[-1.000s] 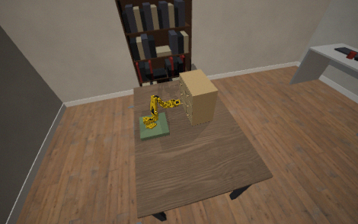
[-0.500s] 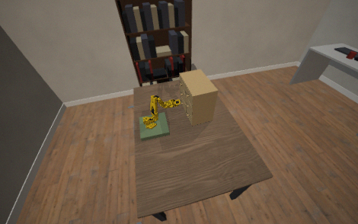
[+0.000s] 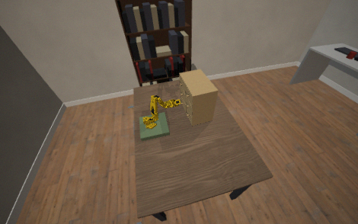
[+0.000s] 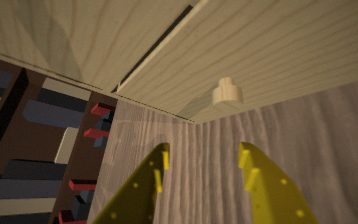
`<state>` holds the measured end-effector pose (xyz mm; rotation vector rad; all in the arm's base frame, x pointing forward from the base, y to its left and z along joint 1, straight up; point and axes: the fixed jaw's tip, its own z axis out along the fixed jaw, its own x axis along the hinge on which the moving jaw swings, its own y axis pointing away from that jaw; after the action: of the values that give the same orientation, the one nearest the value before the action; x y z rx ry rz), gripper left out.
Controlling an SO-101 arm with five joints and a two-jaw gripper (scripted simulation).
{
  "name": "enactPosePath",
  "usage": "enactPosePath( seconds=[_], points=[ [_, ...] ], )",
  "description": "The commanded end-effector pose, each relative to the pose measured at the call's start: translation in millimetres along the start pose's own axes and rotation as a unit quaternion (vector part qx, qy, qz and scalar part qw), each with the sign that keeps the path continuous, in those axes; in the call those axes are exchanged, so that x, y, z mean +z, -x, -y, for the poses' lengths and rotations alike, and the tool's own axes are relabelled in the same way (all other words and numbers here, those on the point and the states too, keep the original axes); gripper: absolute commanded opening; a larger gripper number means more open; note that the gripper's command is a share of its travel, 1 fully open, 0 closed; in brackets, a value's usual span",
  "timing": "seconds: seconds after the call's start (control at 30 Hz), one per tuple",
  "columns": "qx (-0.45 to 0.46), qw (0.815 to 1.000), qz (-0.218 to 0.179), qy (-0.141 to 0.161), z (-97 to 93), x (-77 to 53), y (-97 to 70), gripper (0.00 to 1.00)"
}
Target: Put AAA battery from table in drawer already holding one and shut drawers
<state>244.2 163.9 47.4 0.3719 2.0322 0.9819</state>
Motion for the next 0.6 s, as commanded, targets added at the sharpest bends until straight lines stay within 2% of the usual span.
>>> enactPosePath(
  seconds=[0.0,0.47,0.57],
  points=[
    [0.005,1.0,0.005,0.0,0.8,1.6,2.7,0.21],
    [0.005,1.0,0.005,0.0,0.9,1.7,2.8,0.21],
    [0.007,1.0,0.01,-0.003,3.9,10.6,5.0,0.21]
  ],
)
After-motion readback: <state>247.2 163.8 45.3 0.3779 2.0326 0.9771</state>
